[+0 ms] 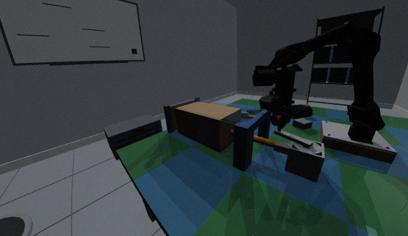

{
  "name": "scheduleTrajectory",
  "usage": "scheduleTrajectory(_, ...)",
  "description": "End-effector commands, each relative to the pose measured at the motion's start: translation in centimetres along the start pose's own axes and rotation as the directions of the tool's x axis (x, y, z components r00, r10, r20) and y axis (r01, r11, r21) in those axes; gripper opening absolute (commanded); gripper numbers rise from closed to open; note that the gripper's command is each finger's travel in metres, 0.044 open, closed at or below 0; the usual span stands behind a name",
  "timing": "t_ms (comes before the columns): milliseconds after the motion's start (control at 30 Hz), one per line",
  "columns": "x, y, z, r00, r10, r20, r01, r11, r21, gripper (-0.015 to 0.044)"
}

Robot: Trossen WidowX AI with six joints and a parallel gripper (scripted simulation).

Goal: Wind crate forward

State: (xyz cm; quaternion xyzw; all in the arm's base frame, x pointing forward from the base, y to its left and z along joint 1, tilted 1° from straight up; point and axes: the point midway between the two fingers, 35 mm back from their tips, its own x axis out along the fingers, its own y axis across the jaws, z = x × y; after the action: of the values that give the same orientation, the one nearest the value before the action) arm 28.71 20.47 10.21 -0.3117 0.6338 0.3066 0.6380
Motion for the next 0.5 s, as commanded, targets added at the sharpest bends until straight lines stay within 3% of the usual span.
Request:
scheduleTrajectory(0, 0.1, 0.5, 0.8, 1.0, 0.009, 0.005, -0.009, 1.0, -0.003, 0.0)
scheduleTrajectory(467, 0.0, 1.3, 2.5, 1.0, 0.009, 0.006, -0.009, 1.0, -0.003, 0.0)
